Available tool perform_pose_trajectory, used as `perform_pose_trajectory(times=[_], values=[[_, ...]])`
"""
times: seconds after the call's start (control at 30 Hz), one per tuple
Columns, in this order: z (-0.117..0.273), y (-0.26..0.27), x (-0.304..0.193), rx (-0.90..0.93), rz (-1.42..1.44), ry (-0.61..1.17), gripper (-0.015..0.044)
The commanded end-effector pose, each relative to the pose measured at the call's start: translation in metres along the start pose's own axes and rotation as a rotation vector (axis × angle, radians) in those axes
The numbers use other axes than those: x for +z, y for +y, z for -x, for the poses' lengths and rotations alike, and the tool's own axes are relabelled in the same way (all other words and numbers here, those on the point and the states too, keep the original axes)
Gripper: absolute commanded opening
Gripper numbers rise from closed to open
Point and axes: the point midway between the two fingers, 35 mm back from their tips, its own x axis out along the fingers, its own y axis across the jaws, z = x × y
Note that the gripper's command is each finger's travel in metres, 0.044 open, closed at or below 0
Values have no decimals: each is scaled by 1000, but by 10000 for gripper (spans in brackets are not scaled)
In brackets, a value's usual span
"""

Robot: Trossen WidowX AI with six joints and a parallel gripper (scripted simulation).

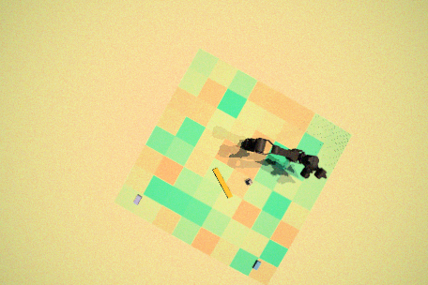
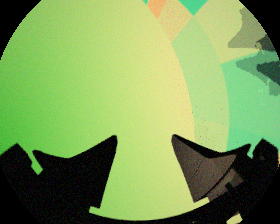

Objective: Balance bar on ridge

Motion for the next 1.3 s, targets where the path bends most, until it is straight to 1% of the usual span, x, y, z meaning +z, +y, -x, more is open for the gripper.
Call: perform_pose_trajectory(times=[0.0,0.17,0.47,0.67,0.83,1.27], values=[[-4,9,23,11,35,-53,315],[-9,11,44,-3,93,-102,315],[-17,15,100,-84,283,-222,315],[-13,16,135,-116,298,-278,315],[-13,16,154,-154,357,-312,315],[1,18,234,-337,590,-438,315]])
